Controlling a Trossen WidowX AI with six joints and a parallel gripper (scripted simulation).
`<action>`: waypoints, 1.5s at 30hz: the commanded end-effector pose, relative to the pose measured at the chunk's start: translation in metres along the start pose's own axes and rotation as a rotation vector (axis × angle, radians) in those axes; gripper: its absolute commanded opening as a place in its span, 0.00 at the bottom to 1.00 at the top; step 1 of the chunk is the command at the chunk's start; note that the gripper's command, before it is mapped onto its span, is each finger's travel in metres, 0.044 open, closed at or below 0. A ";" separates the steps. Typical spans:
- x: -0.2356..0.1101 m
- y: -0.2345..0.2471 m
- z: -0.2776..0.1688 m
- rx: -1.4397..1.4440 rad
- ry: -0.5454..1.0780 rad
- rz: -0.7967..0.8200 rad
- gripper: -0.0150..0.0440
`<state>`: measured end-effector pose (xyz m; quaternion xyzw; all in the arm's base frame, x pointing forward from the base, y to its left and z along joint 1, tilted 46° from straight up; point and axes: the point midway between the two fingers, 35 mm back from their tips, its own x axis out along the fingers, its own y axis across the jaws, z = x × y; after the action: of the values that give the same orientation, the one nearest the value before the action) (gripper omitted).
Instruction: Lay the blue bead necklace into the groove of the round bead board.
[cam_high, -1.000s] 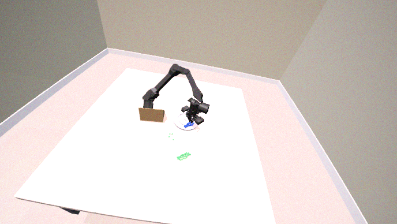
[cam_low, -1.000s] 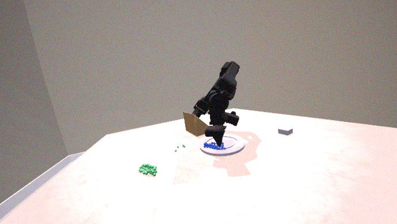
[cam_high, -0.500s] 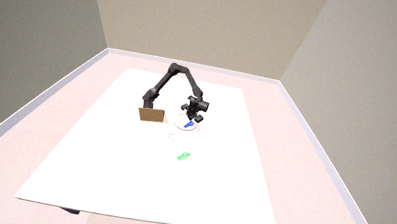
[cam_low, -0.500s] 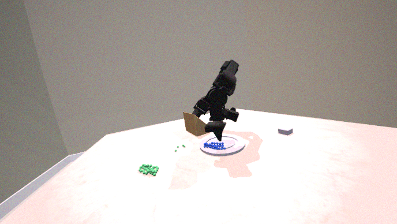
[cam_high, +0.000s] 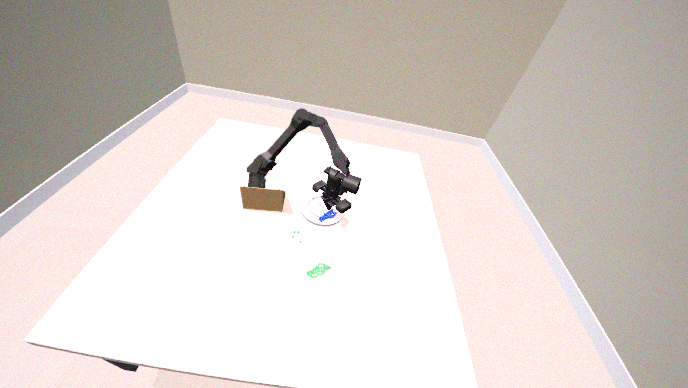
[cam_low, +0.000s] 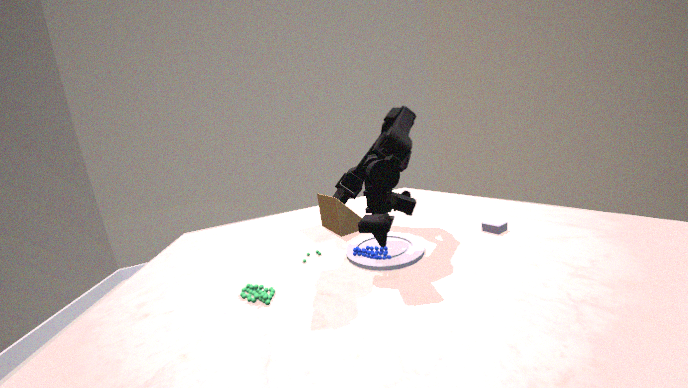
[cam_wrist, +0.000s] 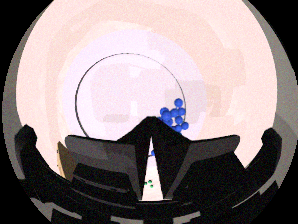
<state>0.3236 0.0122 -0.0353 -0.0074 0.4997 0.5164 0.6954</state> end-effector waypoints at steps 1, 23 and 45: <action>0.005 0.001 0.000 0.005 -0.004 0.002 0.25; -0.012 0.000 0.000 0.005 -0.003 0.002 1.00; -0.013 0.000 0.000 0.005 -0.003 0.002 1.00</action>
<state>0.3235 0.0041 -0.0264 -0.0026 0.4992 0.5160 0.6961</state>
